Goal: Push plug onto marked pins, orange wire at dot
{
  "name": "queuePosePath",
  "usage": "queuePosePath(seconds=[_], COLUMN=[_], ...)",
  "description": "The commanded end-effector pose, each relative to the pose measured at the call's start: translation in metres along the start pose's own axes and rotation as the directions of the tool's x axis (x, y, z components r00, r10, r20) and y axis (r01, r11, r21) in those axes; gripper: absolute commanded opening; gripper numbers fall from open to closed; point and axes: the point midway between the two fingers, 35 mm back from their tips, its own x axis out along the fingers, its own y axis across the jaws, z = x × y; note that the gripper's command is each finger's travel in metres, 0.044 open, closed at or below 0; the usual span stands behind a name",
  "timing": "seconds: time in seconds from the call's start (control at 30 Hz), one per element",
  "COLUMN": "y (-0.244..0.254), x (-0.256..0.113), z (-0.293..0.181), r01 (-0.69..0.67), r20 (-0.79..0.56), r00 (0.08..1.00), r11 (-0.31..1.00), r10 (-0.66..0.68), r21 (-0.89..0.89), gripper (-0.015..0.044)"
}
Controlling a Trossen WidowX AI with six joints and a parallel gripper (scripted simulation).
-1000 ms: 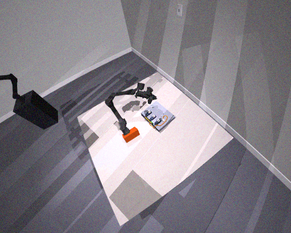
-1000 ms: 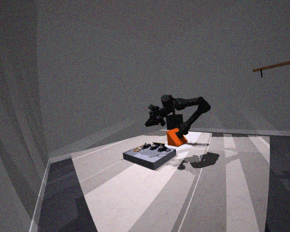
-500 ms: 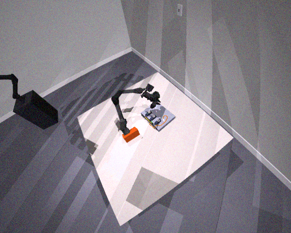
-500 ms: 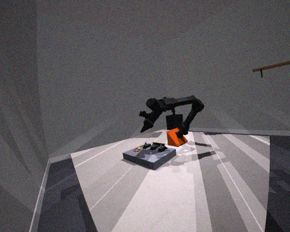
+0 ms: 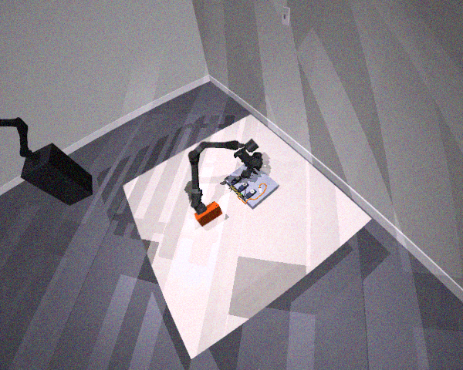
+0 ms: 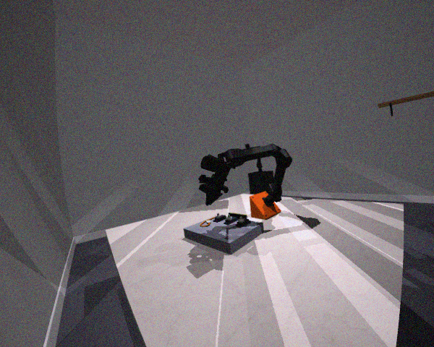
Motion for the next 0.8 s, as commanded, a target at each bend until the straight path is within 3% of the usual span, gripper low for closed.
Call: queuePosePath(seconds=[0.0, 0.37, 0.77], y=[-0.005, -0.026, -0.049], x=[0.008, 0.038, 0.066], z=[0.005, 0.014, 0.020], r01=[0.033, 0.190, 0.394], r20=[-0.057, -0.235, -0.424], r00=[0.998, 0.966, 0.895], r11=[0.994, 0.904, 0.683], r10=[-0.027, -0.104, -0.134], r21=[0.105, 0.383, 0.615], gripper=[0.0115, 0.0115, 0.0115])
